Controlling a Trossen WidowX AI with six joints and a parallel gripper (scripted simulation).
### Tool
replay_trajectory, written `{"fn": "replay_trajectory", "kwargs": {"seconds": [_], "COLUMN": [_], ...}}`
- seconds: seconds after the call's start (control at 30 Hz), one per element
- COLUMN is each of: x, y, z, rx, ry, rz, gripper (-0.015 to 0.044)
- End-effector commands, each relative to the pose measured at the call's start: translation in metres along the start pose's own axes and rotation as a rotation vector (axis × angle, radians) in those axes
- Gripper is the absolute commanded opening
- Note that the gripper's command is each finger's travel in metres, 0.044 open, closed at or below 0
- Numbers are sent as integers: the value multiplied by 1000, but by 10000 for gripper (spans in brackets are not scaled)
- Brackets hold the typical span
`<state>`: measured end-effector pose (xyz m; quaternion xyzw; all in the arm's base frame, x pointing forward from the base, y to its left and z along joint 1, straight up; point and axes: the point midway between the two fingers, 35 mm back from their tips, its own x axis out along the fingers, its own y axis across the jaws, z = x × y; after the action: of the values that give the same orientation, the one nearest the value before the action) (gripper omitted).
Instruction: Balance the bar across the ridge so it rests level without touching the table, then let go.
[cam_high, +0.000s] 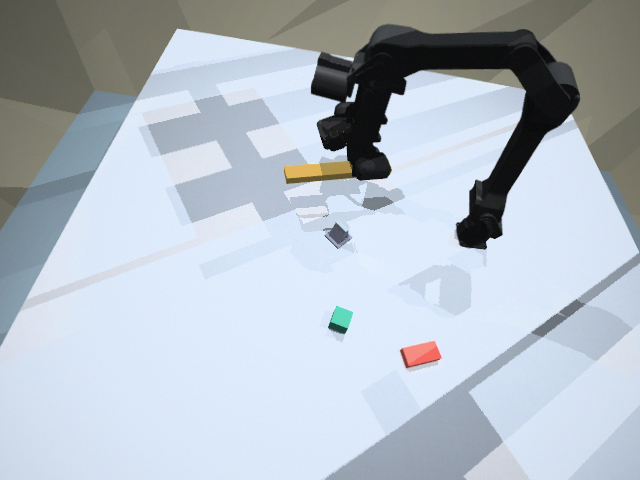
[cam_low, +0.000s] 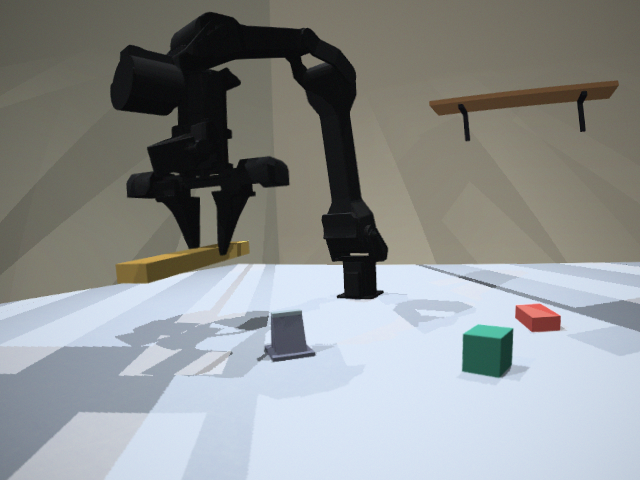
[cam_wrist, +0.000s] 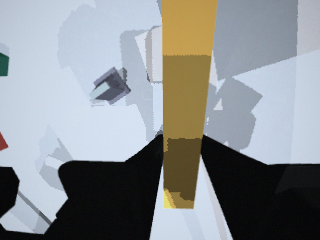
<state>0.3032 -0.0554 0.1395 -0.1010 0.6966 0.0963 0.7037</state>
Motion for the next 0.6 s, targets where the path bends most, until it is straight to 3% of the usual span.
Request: {"fn": "replay_trajectory", "kwargs": {"seconds": [0.0, 0.57], "x": [-3, -3], "y": [13, 79], "z": [3, 9], "rx": [-68, -449], "ry": [-13, -14], "rz": [-2, 0], "gripper": [0, 0]}}
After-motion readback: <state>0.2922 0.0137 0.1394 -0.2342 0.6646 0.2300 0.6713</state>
